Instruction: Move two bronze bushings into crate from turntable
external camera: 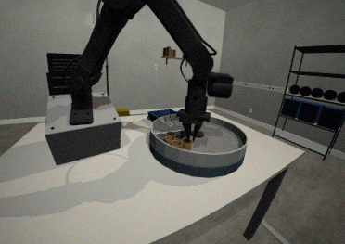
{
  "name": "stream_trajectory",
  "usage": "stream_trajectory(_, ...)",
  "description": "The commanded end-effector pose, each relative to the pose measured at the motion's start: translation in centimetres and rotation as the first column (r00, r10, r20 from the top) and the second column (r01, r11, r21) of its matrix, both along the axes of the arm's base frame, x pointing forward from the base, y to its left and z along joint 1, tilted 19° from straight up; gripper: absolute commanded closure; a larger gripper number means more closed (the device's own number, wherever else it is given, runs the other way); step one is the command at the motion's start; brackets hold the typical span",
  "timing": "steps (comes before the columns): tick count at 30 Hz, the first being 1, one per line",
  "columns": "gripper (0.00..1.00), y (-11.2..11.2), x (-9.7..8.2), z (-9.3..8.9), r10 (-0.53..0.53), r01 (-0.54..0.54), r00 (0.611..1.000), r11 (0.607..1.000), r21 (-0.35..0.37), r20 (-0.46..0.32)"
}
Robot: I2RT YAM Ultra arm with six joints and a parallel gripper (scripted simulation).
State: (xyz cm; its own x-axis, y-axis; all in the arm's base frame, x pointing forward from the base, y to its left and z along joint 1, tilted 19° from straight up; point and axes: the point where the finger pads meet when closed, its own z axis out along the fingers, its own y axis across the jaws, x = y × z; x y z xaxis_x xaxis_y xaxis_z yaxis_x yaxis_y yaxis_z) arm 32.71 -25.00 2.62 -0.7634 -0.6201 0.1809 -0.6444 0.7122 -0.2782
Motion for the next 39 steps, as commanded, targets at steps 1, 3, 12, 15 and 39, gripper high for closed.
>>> stream_trajectory(1, 0.85, 0.31, 0.86, 0.81, 0.023, -0.023, 0.999, 1.000, -0.001, 0.027)
stream_trajectory(3, 0.85, 0.35, 0.84, 0.77, 0.023, -0.023, 0.999, 1.000, 0.000, 0.027)
stream_trajectory(12, 0.85, 0.81, 0.42, 0.31, 0.022, -0.022, 1.000, 1.000, 0.006, 0.018)
stream_trajectory(15, 0.85, 0.81, 0.42, 0.31, 0.022, -0.022, 1.000, 1.000, 0.006, 0.018)
stream_trajectory(39, 0.85, 0.81, 0.42, 0.31, 0.022, -0.022, 1.000, 1.000, 0.006, 0.018)
